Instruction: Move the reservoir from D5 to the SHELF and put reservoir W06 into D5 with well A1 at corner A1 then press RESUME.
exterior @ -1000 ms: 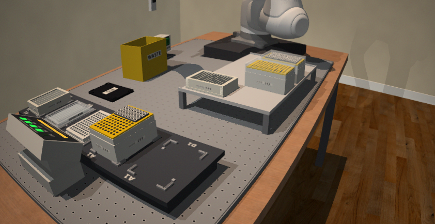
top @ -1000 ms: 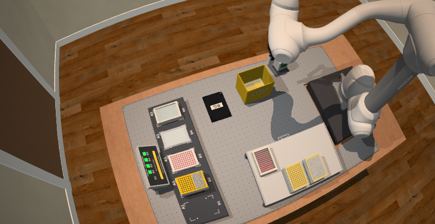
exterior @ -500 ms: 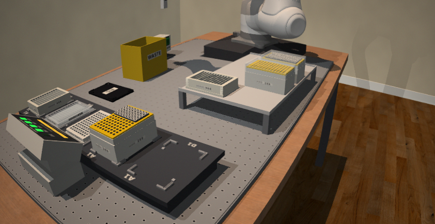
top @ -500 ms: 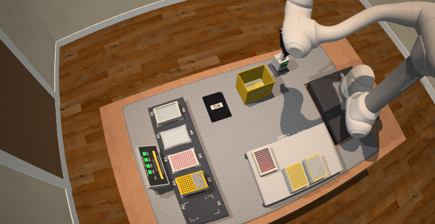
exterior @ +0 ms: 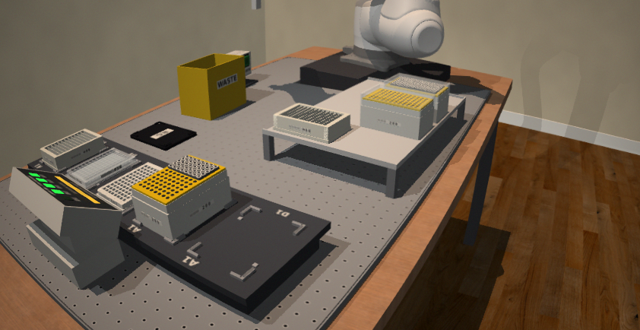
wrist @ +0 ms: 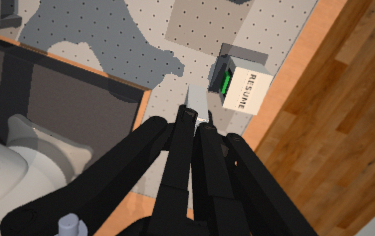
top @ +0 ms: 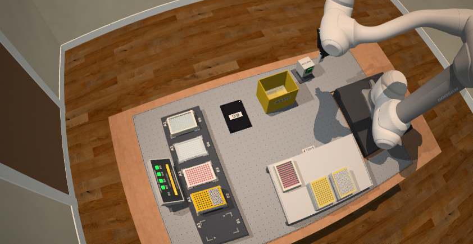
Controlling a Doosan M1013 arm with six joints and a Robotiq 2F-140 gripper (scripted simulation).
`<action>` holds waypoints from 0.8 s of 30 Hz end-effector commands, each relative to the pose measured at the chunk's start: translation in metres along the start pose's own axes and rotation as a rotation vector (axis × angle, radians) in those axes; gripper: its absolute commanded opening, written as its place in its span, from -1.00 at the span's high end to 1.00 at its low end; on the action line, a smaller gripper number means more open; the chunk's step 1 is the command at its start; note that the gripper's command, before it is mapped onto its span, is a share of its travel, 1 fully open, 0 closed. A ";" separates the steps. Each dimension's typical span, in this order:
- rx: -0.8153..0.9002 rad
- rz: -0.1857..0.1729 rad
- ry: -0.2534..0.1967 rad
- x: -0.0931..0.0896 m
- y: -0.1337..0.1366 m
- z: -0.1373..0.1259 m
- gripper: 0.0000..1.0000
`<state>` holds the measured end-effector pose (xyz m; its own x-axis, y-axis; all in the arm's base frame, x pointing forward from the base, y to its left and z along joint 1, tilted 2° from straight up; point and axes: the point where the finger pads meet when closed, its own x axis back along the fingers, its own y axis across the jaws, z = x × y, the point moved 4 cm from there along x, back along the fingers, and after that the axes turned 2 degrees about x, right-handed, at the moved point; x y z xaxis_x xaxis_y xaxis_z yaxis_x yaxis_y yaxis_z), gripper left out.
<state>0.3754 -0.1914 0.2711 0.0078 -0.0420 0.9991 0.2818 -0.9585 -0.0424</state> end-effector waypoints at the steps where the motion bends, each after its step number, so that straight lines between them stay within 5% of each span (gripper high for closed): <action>1: 0.000 0.000 0.000 0.000 -0.001 -0.008 1.00; 6: 0.000 0.000 0.000 0.000 -0.004 -0.028 1.00; 24: 0.000 0.000 0.000 -0.023 -0.004 -0.028 1.00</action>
<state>0.3472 -0.1941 0.2498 0.0079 -0.0421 0.9991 0.2821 -0.9584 -0.0426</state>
